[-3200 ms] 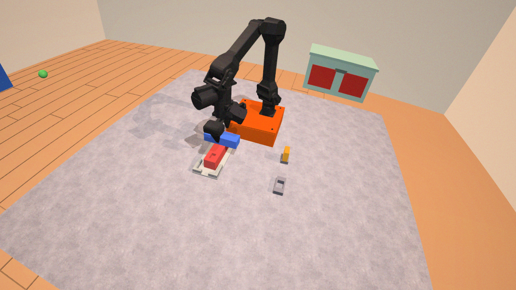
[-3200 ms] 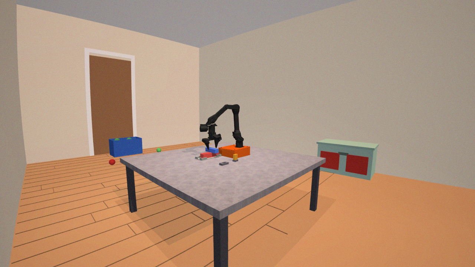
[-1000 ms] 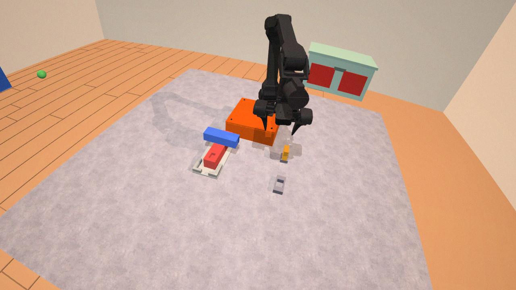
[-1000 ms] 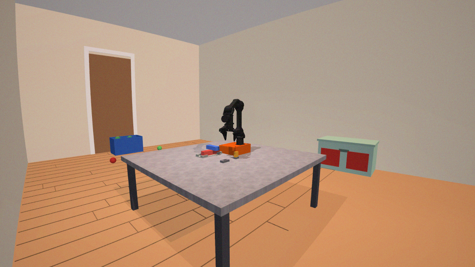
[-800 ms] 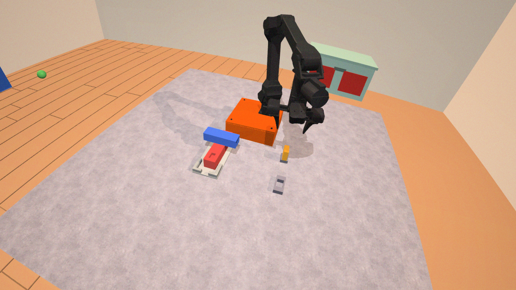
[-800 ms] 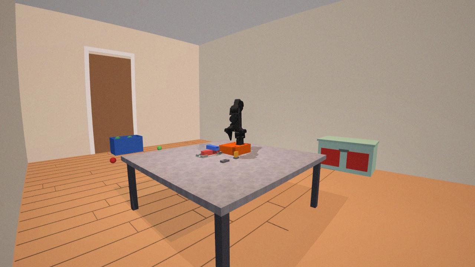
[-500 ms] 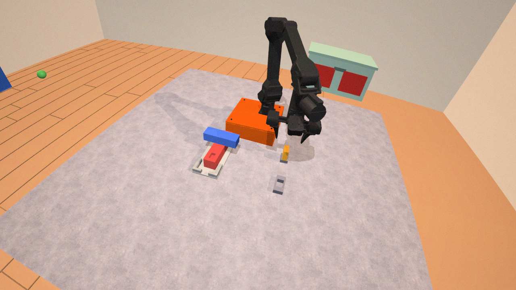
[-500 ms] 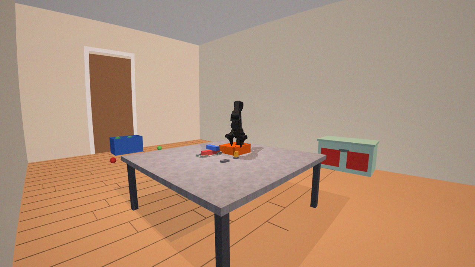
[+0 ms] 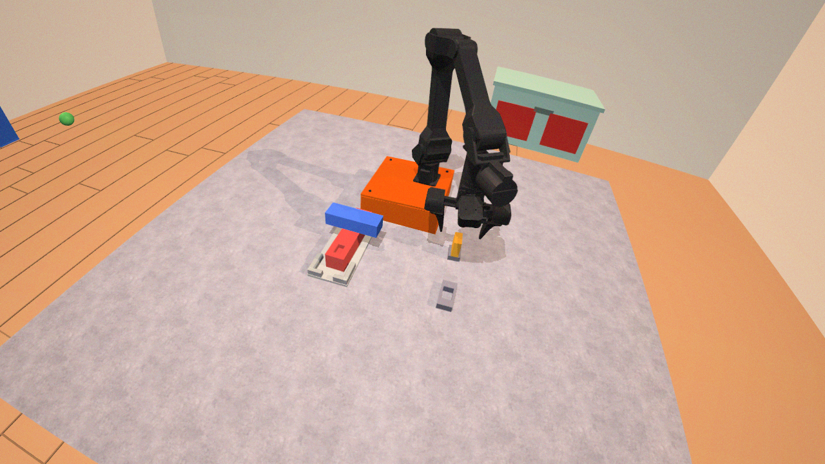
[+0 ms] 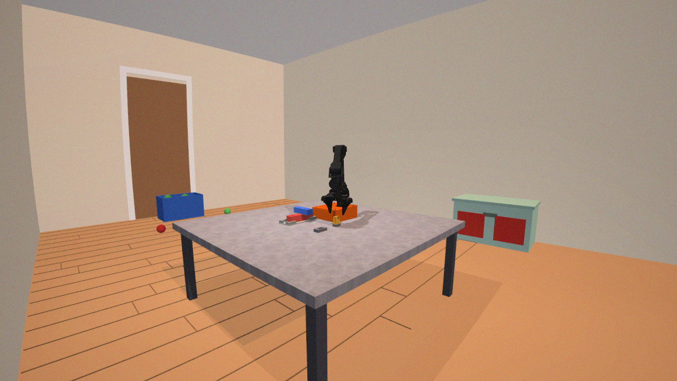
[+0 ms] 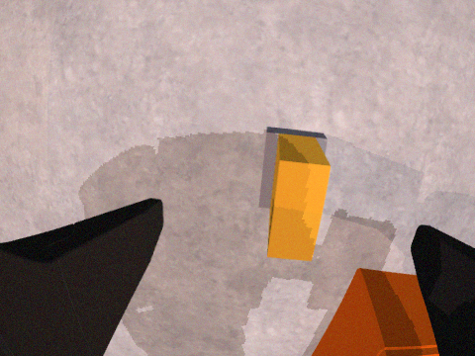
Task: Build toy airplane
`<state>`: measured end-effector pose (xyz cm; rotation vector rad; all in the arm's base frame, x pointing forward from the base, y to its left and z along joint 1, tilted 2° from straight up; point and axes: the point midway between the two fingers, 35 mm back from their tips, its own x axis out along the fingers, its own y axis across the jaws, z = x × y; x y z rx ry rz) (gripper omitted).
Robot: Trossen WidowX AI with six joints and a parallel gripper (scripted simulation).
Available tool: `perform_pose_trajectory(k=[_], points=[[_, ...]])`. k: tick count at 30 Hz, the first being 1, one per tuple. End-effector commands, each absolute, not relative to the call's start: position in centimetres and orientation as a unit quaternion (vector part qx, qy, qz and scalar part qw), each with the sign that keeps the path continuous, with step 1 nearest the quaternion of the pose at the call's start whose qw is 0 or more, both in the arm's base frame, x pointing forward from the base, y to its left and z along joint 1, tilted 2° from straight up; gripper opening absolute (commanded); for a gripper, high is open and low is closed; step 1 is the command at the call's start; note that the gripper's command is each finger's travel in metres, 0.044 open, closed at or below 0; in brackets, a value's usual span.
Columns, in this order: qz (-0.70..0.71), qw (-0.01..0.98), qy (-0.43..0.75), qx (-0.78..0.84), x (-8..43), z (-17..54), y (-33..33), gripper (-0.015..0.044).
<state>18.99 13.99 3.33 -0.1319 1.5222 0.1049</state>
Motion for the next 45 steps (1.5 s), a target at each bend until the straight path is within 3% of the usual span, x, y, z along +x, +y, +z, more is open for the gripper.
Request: perform_pose_trajectory(k=[1, 28, 43, 45], points=[[0.045, 0.719, 0.691, -0.062, 18.9, 2.5, 13.8, 0.044], [0.045, 0.719, 0.691, -0.062, 19.0, -1.7, 13.7, 0.044], [0.045, 0.719, 0.691, -0.062, 19.0, -1.7, 13.7, 0.0046], [0.045, 0.719, 0.691, -0.062, 19.0, -1.7, 13.7, 0.0033]])
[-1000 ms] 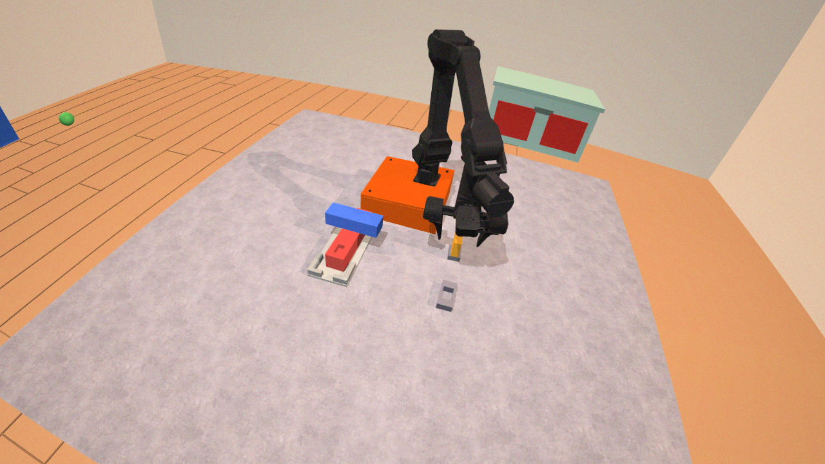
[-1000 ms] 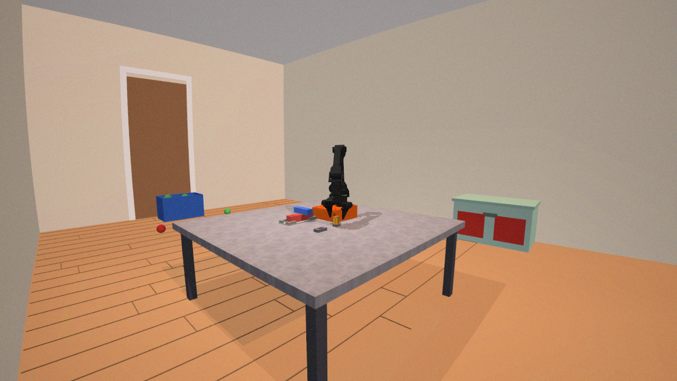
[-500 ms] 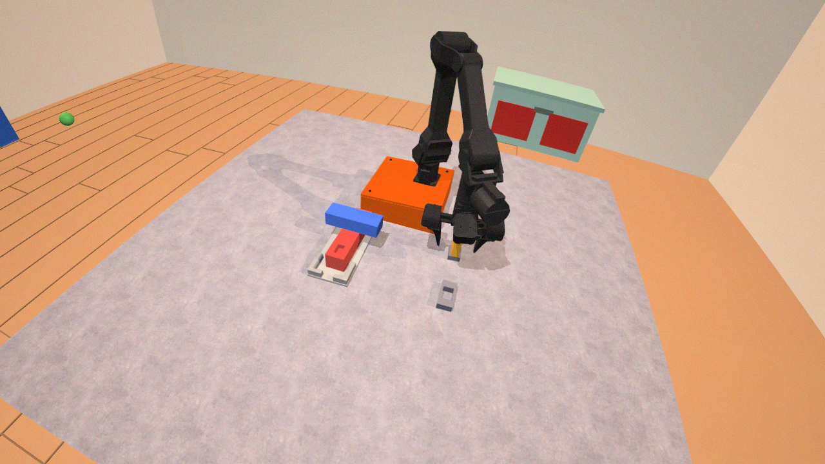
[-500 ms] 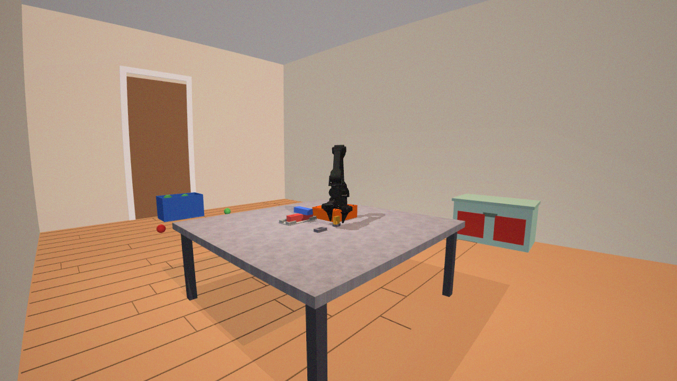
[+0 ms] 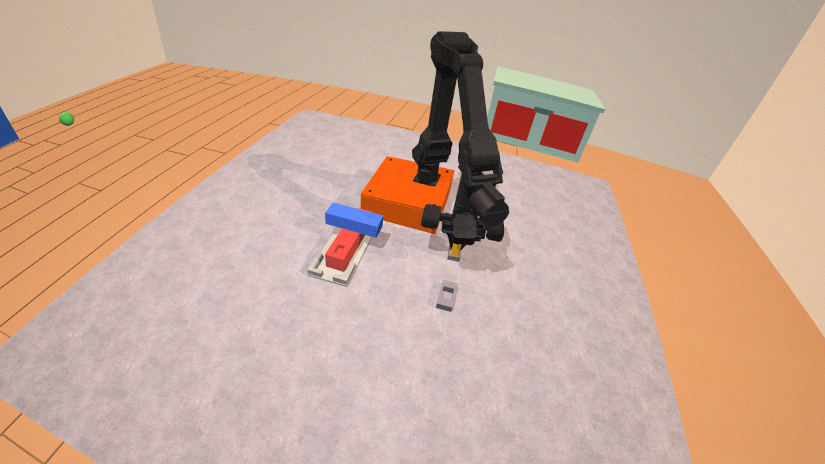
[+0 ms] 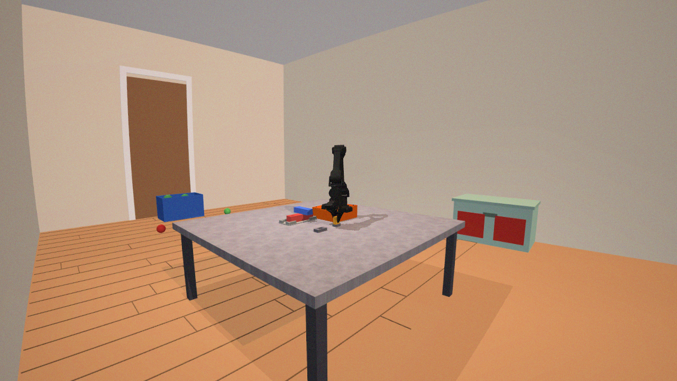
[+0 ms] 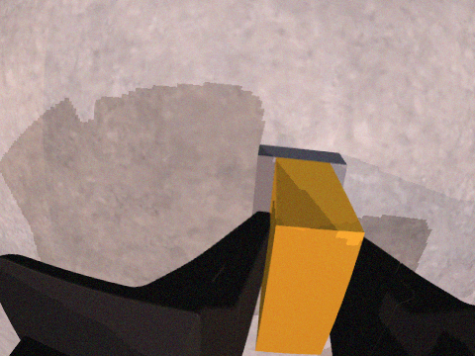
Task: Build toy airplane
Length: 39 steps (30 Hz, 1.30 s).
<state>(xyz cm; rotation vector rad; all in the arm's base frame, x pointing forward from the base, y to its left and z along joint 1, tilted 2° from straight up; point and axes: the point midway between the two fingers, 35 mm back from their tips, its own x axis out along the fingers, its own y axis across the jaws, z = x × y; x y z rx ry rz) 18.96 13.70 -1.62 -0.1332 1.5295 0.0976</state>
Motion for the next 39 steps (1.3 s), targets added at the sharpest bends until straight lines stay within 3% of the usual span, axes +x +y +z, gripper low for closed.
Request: perform_pose_trajectory(k=[1, 5, 39], points=[[0.045, 0.719, 0.691, -0.062, 19.0, -1.7, 13.7, 0.0026], [0.045, 0.719, 0.691, -0.062, 19.0, -1.7, 13.7, 0.0], [0.043, 0.719, 0.691, -0.058, 19.3, 7.4, 14.4, 0.0]])
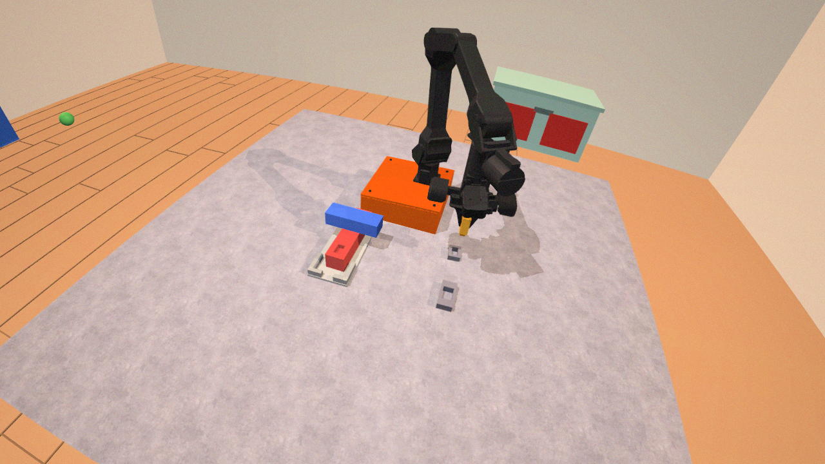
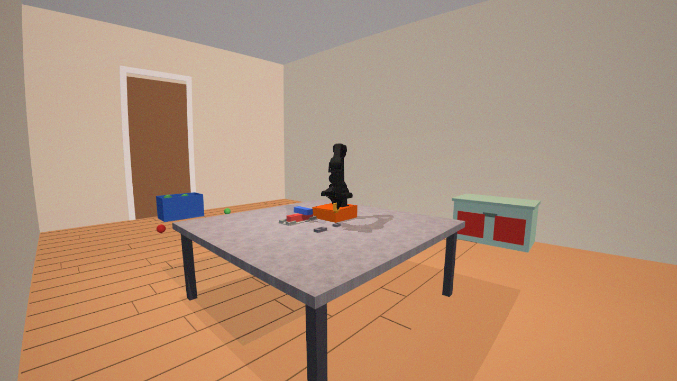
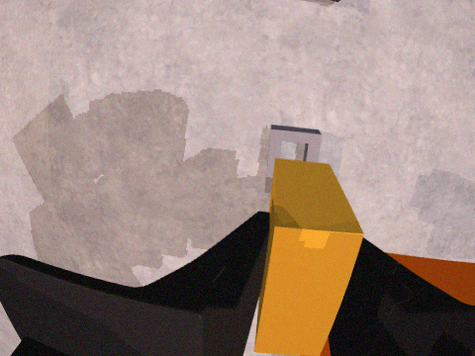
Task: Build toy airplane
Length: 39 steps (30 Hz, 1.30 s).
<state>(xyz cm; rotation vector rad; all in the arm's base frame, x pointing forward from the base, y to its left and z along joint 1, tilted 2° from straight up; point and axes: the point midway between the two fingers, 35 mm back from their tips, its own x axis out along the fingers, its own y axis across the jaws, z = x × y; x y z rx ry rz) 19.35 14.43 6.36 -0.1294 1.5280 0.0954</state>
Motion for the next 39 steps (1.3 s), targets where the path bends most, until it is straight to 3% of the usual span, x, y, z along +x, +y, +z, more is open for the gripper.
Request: perform_pose_trajectory(k=[1, 16, 39], points=[[0.043, 0.719, 0.691, -0.058, 19.2, 7.7, 14.4, 0.0], [0.045, 0.719, 0.691, -0.062, 18.5, 11.6, 14.0, 0.0], [0.037, 0.723, 0.688, -0.044, 23.0, 11.1, 11.1, 0.0]])
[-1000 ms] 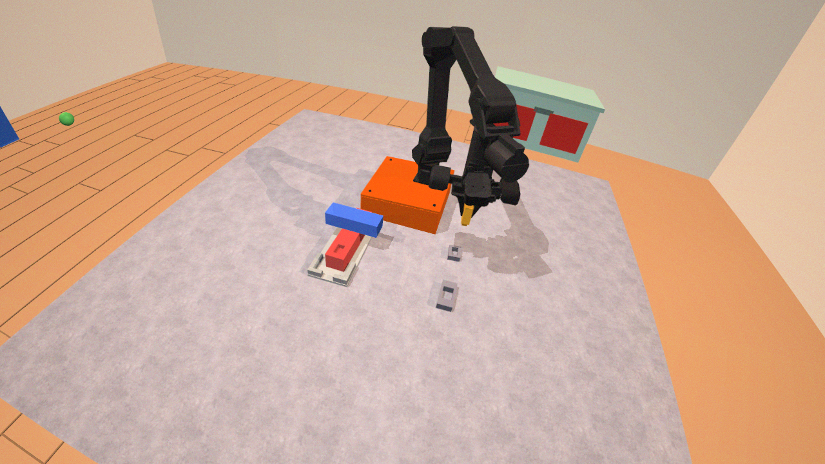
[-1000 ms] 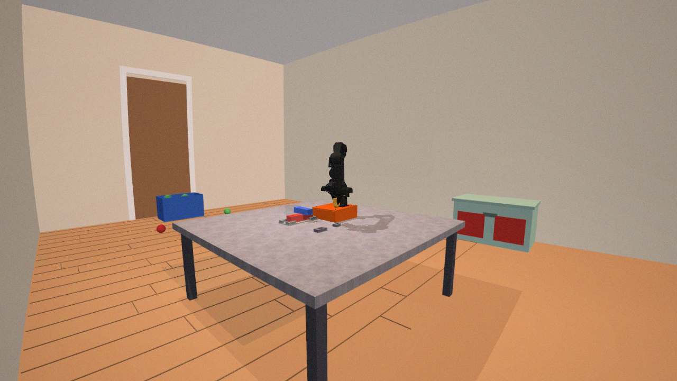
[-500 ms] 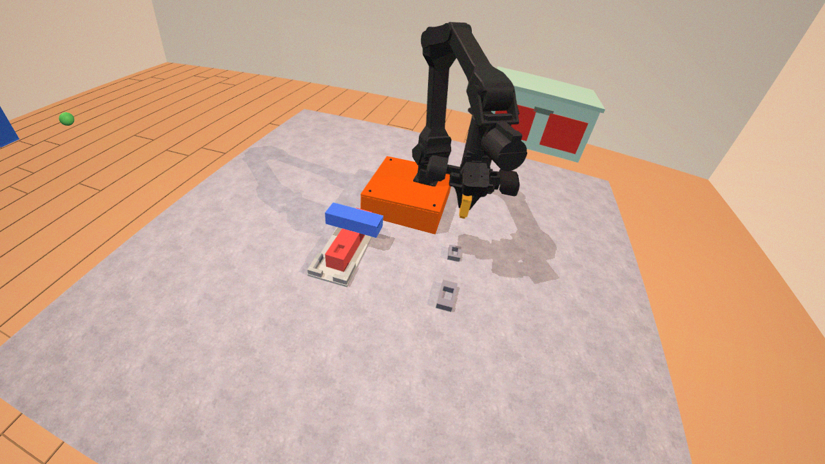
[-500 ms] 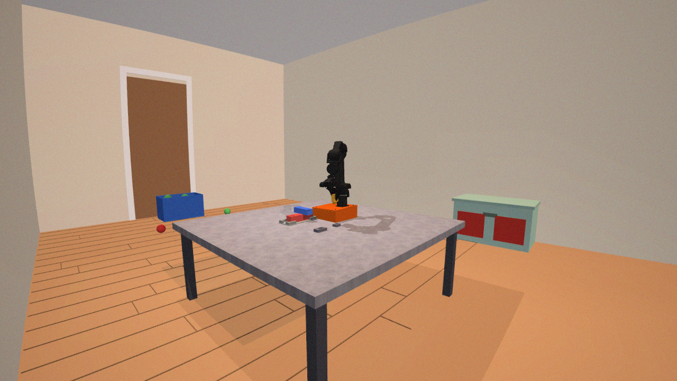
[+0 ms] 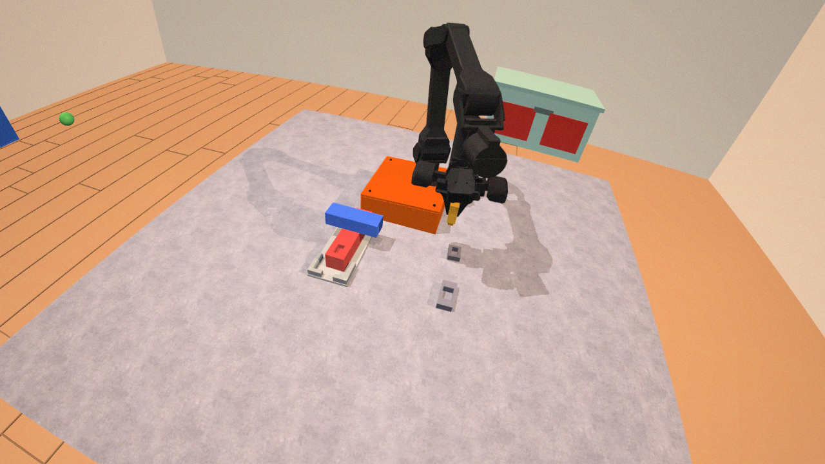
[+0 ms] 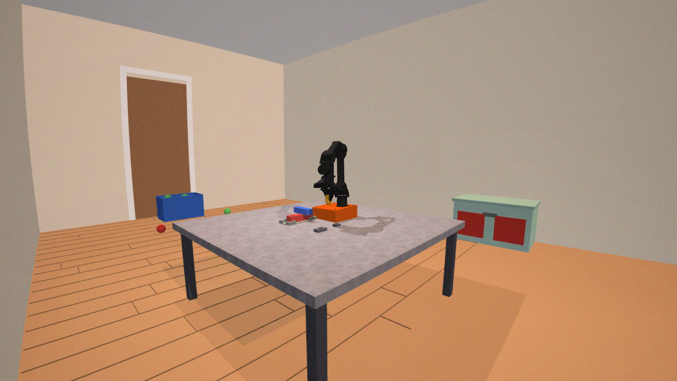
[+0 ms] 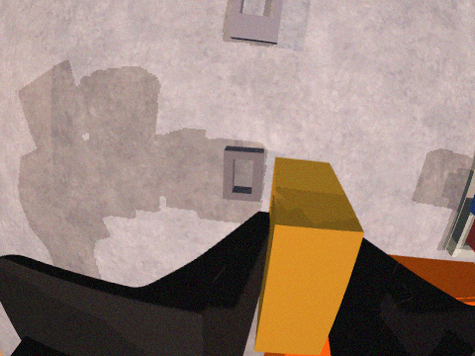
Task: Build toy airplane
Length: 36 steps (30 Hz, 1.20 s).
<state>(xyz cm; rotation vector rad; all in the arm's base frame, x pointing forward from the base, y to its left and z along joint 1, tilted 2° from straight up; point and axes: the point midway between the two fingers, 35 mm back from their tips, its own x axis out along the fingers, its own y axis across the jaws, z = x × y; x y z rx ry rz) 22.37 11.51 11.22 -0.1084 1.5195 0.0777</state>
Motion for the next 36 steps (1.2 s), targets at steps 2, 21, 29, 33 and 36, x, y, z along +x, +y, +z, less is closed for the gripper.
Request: perform_pose_trajectory(k=[2, 21, 29, 33, 36], points=[[0.036, 0.724, 0.688, -0.043, 23.4, 11.1, 10.8, 0.0], [0.027, 0.726, 0.687, -0.034, 26.6, 10.6, 7.3, 0.0], [0.024, 0.726, 0.687, -0.033, 27.9, 10.4, 5.5, 0.0], [0.022, 0.726, 0.687, -0.033, 28.5, 10.2, 4.5, 0.0], [0.021, 0.726, 0.687, -0.033, 28.9, 10.1, 3.8, 0.0]])
